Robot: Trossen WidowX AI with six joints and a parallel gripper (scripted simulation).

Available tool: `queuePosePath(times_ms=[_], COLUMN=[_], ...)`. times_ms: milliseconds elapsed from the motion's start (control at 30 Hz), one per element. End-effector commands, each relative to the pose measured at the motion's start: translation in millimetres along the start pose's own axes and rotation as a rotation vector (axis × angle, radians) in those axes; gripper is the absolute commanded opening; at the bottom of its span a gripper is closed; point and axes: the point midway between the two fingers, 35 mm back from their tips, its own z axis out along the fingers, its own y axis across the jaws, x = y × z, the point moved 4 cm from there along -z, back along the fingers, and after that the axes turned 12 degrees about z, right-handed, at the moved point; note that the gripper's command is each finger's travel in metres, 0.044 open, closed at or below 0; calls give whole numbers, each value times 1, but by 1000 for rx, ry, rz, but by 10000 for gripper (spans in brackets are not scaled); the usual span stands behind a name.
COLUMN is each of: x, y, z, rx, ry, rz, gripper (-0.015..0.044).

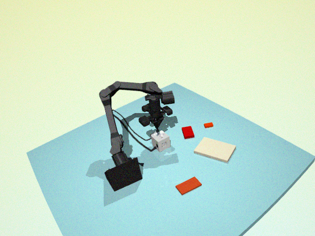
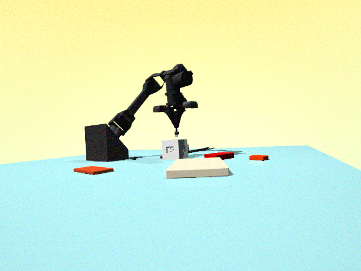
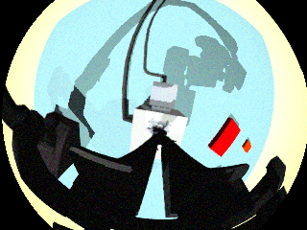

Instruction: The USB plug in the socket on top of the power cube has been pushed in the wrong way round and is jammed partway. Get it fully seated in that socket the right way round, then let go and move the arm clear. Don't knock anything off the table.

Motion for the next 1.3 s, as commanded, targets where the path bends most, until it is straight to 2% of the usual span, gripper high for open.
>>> queuePosePath(times_ms=[0, 1267], x=[0, 0], y=[0, 0], z=[1, 5], rx=[0, -1], ry=[-8, -10], rz=[-4, -4], gripper=[0, 0])
